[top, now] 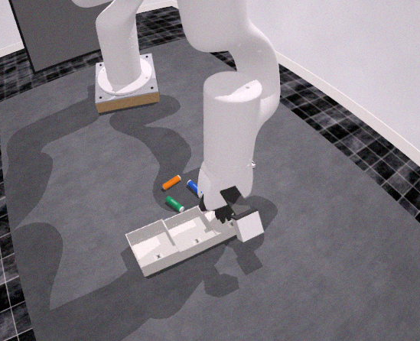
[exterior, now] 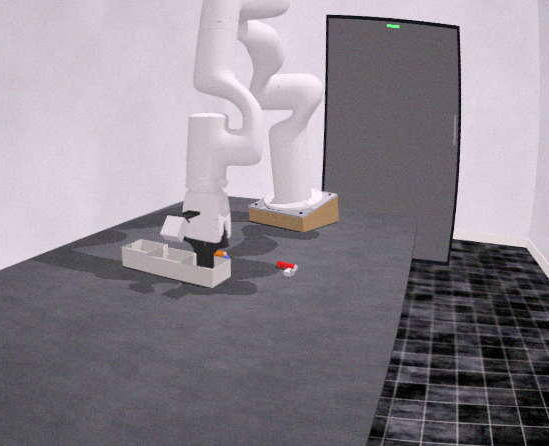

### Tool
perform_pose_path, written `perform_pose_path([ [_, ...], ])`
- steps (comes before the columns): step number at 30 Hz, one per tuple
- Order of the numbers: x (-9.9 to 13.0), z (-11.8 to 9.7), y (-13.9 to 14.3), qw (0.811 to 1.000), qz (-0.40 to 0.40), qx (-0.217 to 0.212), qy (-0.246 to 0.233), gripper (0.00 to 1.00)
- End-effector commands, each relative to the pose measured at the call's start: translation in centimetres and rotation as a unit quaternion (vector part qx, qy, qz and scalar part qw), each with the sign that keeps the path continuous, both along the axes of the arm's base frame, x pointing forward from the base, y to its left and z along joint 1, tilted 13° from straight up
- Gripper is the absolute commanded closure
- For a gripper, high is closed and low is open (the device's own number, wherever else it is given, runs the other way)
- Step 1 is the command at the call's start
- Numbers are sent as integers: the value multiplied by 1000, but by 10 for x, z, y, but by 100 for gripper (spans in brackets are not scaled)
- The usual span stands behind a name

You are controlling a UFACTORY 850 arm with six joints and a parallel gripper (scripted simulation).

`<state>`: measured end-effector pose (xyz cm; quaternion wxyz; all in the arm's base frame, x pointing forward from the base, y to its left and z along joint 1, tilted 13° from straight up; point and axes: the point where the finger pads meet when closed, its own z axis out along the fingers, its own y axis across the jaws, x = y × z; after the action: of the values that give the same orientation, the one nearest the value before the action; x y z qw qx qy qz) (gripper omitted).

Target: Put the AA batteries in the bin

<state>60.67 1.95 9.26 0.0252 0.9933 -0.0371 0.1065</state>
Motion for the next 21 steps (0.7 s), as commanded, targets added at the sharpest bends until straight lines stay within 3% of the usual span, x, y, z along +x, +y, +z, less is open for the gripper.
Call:
perform_pose_path([
  [1,1,2,0,1000,0,0,-1,93],
  [21,-4,25,2,1000,0,0,-1,93],
])
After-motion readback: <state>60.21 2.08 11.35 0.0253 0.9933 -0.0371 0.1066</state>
